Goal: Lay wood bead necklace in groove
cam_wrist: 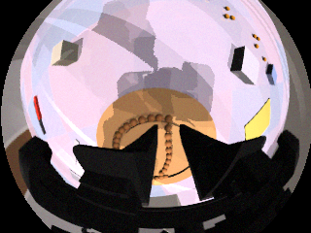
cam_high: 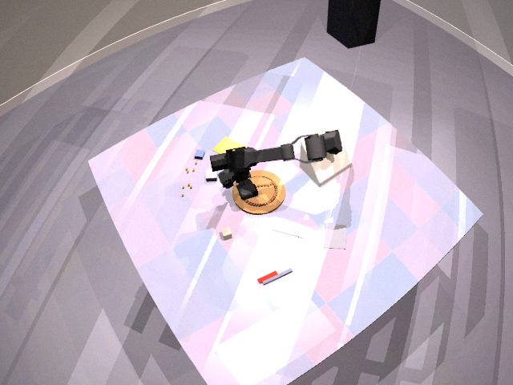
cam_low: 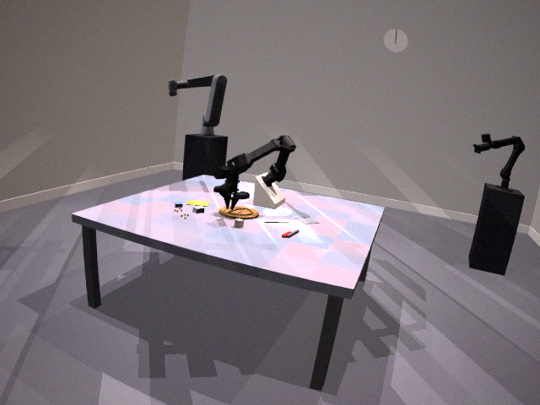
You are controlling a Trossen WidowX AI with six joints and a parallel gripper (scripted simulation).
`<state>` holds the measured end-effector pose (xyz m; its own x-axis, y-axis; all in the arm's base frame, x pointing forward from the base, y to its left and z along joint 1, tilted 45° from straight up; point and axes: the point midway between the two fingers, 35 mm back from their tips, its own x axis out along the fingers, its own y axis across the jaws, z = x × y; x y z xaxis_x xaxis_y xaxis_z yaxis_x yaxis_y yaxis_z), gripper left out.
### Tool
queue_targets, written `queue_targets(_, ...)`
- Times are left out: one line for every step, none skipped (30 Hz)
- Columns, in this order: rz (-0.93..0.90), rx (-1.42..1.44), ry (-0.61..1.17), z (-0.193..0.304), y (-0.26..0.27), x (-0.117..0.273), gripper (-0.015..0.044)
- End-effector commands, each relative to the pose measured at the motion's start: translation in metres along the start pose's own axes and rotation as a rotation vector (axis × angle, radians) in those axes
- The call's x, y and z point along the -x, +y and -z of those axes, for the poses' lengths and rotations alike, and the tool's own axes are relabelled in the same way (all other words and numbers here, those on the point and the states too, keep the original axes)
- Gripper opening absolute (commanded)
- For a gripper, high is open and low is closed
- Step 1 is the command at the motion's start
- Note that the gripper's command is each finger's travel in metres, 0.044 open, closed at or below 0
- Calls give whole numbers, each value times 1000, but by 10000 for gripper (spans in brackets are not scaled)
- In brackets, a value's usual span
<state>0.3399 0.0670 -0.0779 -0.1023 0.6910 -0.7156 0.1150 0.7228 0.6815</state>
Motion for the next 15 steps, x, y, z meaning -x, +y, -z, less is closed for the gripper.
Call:
queue_targets(-5,-12,15,5,-1,-10,120)
queue_targets(-6,-13,16,5,-1,-11,120)
queue_targets(-6,-13,17,5,-1,-13,120)
queue_targets(-6,-14,17,5,-1,-14,120)
queue_targets(-6,-14,17,5,-1,-14,120)
queue_targets(-6,-14,17,5,-1,-14,120)
queue_targets(-6,-14,17,5,-1,-14,120)
queue_targets(-6,-14,17,5,-1,-14,120)
queue_targets(-6,-14,17,5,-1,-14,120)
queue_targets(-6,-14,17,5,-1,-14,120)
queue_targets(-6,-14,17,5,-1,-14,120)
queue_targets(-2,-6,11,3,-1,-11,94)
queue_targets(-2,-6,11,3,-1,-11,67)
queue_targets(-2,-6,11,3,-1,-11,41)
queue_targets(-2,-6,11,3,-1,-11,15)
